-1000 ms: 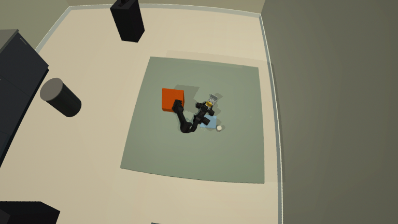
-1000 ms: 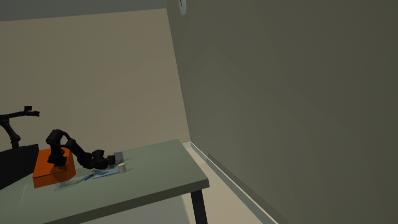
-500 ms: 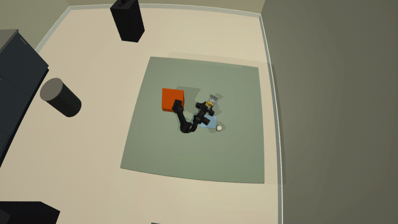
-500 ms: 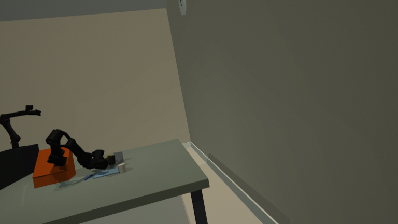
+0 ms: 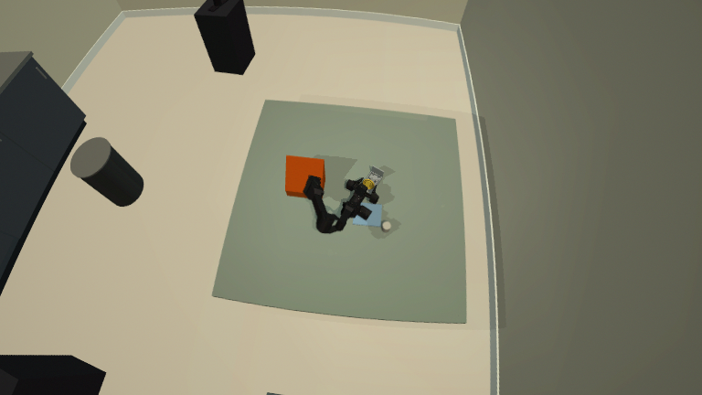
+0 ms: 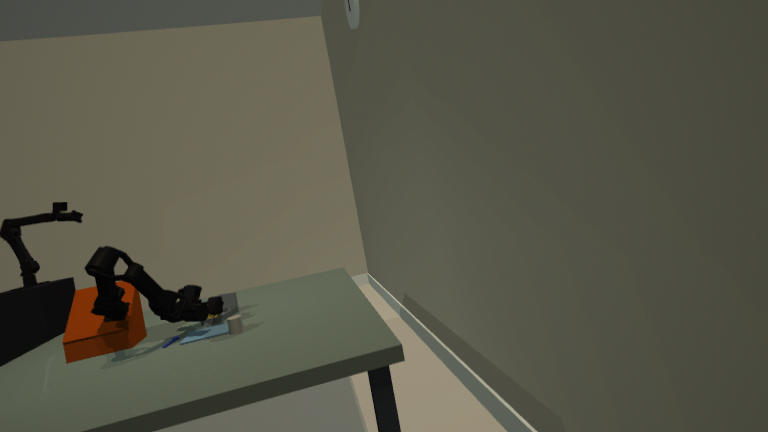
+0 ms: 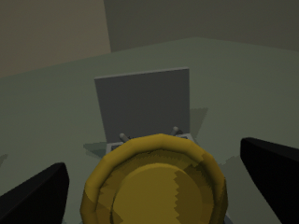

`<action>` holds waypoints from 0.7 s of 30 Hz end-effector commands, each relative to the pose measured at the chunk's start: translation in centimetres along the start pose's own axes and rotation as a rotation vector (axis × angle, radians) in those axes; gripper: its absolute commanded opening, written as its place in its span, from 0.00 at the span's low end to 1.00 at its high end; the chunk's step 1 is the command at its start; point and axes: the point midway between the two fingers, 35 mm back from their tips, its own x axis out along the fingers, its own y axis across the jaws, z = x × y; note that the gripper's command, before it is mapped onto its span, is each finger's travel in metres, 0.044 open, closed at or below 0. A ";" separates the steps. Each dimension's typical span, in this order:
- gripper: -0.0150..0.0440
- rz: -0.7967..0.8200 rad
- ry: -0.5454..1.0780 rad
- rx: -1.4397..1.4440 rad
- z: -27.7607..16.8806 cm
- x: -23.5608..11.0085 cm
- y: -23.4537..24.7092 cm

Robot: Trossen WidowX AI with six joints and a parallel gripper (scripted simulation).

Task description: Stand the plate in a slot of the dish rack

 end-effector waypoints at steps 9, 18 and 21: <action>0.93 -0.008 -0.010 0.004 10.4 -1.4 -1.0; 0.93 0.085 0.129 0.196 10.4 -0.7 0.2; 0.93 0.114 0.195 0.268 10.4 -0.6 0.8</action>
